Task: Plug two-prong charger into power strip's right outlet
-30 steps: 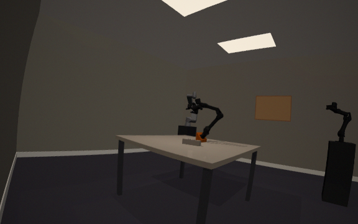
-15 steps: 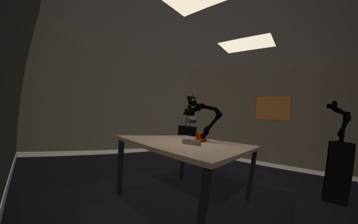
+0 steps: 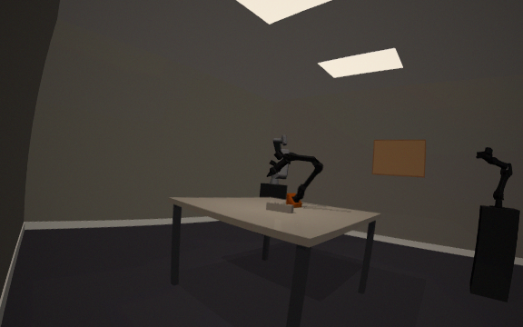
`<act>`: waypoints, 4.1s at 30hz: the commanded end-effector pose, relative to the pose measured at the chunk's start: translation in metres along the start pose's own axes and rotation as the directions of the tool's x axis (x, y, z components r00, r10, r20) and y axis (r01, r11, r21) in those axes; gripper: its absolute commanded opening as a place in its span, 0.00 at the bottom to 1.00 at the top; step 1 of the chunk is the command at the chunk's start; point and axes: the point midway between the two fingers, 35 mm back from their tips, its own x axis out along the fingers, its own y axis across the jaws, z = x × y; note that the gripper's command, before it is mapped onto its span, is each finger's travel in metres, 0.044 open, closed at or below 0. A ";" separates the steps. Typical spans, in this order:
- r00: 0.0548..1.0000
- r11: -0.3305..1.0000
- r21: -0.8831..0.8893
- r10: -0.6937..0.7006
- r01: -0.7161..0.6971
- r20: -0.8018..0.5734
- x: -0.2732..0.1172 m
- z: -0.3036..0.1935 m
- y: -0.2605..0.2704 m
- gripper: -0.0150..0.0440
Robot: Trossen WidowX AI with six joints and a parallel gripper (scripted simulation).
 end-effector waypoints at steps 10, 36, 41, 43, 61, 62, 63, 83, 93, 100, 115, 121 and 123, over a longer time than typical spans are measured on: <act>0.971 0.950 -0.272 0.094 -0.153 -0.219 0.018 -0.049 0.054 1.00; 0.773 0.638 -0.545 0.130 -0.545 -0.621 0.017 -0.162 0.131 1.00; 0.726 0.573 -0.550 0.119 -0.607 -0.678 0.012 -0.182 0.142 1.00; 0.706 0.548 -0.549 0.113 -0.632 -0.699 0.010 -0.190 0.146 1.00; 0.670 0.503 -0.543 0.102 -0.672 -0.735 0.016 -0.215 0.154 1.00; 0.670 0.503 -0.543 0.102 -0.672 -0.735 0.016 -0.215 0.154 1.00; 0.670 0.503 -0.543 0.102 -0.672 -0.735 0.017 -0.216 0.154 1.00; 0.670 0.503 -0.543 0.103 -0.672 -0.735 0.039 -0.237 0.160 1.00; 0.668 0.503 -0.541 0.104 -0.674 -0.736 0.049 -0.249 0.162 1.00; 0.674 0.495 -0.549 0.107 -0.674 -0.731 0.048 -0.247 0.164 0.91; 0.674 0.495 -0.549 0.107 -0.674 -0.731 0.048 -0.247 0.164 0.41; 0.675 0.498 -0.549 0.105 -0.672 -0.731 0.039 -0.236 0.161 0.25; 0.675 0.499 -0.548 0.104 -0.671 -0.731 0.034 -0.230 0.159 0.25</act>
